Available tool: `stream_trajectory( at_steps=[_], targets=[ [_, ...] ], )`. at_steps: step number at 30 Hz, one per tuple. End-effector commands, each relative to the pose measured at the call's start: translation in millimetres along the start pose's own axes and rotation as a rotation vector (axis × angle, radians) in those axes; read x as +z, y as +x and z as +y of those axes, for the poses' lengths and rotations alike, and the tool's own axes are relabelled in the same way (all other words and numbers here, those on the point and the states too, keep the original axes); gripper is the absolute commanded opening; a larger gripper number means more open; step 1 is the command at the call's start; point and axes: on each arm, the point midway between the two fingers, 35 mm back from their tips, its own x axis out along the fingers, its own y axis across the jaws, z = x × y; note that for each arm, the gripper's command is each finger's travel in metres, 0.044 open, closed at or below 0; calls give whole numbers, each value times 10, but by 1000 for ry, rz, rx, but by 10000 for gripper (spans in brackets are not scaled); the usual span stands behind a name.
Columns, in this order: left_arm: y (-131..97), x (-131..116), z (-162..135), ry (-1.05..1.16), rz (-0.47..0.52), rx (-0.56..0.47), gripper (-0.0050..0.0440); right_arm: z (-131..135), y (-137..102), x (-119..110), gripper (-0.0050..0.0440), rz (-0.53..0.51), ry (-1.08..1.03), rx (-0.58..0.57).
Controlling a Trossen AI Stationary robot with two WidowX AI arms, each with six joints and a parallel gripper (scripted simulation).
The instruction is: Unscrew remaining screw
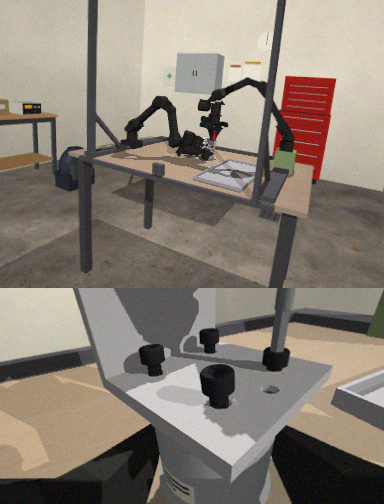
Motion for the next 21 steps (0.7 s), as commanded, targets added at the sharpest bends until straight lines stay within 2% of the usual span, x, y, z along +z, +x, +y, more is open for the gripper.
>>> stream_trajectory(
  at_steps=[1,5,17,21],
  targets=[
    [16,112,-30,-25,-13,-1,245,45,-69,30,130,-15,-143,12],
    [16,112,-30,-25,-13,-1,245,42,-65,26,130,-14,-143,12],
    [16,112,-30,-25,-13,-1,245,40,-66,28,130,-16,-638,2],
    [16,112,-30,-25,-13,-1,245,37,-62,24,130,-15,-638,2]
  ],
)
